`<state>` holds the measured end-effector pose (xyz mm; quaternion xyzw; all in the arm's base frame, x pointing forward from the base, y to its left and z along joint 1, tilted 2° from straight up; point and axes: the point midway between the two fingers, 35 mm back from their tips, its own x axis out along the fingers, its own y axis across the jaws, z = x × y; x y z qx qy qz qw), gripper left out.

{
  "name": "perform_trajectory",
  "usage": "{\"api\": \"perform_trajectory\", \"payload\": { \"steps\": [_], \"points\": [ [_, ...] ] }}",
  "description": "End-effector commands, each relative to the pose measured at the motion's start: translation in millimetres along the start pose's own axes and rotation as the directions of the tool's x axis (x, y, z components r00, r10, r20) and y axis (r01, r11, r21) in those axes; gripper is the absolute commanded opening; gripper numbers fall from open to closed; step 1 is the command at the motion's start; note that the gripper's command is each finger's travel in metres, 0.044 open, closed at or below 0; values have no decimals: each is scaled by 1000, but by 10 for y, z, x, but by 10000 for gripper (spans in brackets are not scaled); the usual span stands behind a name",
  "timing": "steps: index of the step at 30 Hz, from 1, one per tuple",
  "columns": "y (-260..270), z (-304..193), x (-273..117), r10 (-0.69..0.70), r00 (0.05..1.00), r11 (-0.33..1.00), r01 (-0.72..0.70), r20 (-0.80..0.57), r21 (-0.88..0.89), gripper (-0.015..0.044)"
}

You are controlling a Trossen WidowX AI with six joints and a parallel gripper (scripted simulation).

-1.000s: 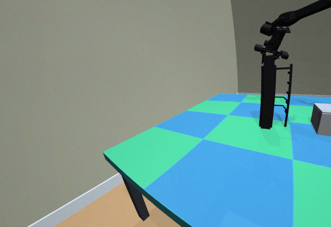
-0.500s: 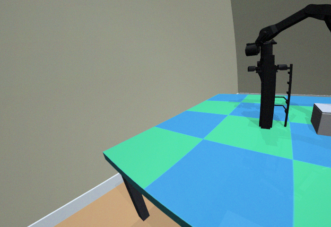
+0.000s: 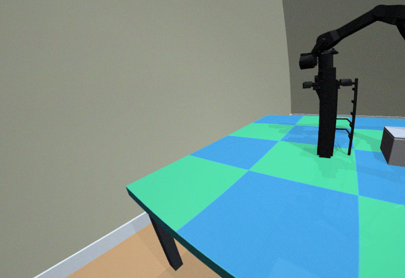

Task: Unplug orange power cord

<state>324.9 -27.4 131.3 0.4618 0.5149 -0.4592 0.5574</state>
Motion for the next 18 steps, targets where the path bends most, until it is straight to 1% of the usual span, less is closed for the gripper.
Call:
{"api": "perform_trajectory", "payload": {
  "steps": [1,18],
  "points": [
    [-3,-95,-2,-1,1000,1000,1,-4,1,160],
    [-14,-335,-2,-1,1000,1000,1,-7,1,160]
  ]
}}
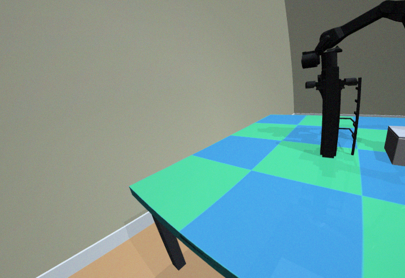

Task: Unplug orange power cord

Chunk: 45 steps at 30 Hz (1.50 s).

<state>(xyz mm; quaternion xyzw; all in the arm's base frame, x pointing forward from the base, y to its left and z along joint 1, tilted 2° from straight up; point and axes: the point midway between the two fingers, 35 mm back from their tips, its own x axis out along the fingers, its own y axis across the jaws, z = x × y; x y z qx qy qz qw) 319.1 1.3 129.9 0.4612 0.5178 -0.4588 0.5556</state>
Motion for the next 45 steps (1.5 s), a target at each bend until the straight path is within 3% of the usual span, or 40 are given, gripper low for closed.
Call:
{"api": "perform_trajectory", "payload": {
  "steps": [1,15,19,27,45],
  "points": [
    [0,-42,-2,3,1000,1000,-3,-2,3,160],
    [0,-42,118,3,1000,1000,-3,-2,3,160],
    [-2,-37,93,2,1000,1000,-2,0,-1,55],
    [-2,-37,93,2,1000,1000,-2,0,-1,2],
    [17,206,90,2,1000,1000,-2,2,0,0]
  ]
}}
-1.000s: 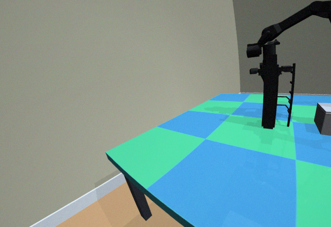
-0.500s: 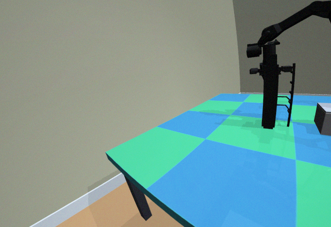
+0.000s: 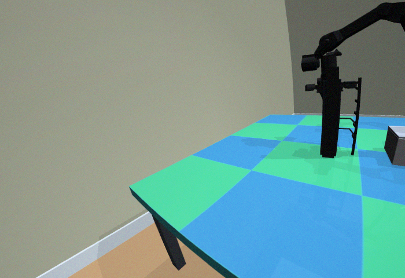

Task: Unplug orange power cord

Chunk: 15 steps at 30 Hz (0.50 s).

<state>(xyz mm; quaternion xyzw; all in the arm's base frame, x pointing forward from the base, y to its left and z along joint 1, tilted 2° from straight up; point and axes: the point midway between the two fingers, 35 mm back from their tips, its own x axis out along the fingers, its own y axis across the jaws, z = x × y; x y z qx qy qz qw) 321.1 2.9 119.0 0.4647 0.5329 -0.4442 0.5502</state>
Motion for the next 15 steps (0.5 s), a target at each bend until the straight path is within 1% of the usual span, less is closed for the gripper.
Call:
{"api": "perform_trajectory", "payload": {
  "steps": [1,15],
  "points": [
    [-7,239,-29,1,999,1000,-2,41,20,0],
    [-36,463,-53,1,999,1000,-2,42,21,0]
  ]
}}
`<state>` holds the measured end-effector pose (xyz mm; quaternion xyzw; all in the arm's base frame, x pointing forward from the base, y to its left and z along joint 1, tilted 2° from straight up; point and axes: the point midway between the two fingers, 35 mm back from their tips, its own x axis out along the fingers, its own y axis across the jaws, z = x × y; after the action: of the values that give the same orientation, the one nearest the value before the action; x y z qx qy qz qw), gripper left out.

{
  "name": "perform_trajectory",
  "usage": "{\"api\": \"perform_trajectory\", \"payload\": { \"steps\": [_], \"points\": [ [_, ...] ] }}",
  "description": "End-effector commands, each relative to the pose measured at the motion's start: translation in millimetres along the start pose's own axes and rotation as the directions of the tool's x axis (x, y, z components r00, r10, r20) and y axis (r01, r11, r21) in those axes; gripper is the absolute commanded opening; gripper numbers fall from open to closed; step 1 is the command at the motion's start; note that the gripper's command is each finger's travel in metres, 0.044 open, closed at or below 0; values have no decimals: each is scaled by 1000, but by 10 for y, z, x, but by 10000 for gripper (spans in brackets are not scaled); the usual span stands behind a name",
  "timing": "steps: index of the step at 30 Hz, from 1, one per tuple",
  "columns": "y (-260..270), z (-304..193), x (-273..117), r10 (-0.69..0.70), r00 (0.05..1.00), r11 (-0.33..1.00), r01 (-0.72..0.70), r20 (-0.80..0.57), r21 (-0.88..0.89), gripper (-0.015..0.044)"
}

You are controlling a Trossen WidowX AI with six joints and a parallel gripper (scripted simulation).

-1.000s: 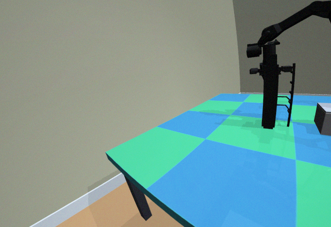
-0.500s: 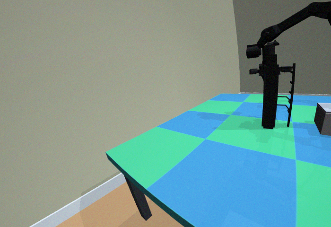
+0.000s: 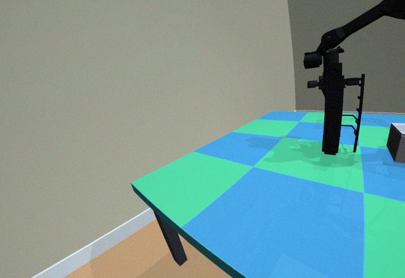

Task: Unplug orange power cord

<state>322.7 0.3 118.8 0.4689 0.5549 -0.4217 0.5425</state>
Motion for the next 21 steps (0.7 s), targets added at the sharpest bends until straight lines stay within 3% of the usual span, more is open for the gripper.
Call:
{"api": "perform_trajectory", "payload": {
  "steps": [1,7,21],
  "points": [
    [-65,445,-82,-3,995,999,-2,99,53,0],
    [-91,537,-101,-3,995,999,-2,100,53,0],
    [-72,326,-42,-2,995,999,-3,98,55,368]
  ]
}}
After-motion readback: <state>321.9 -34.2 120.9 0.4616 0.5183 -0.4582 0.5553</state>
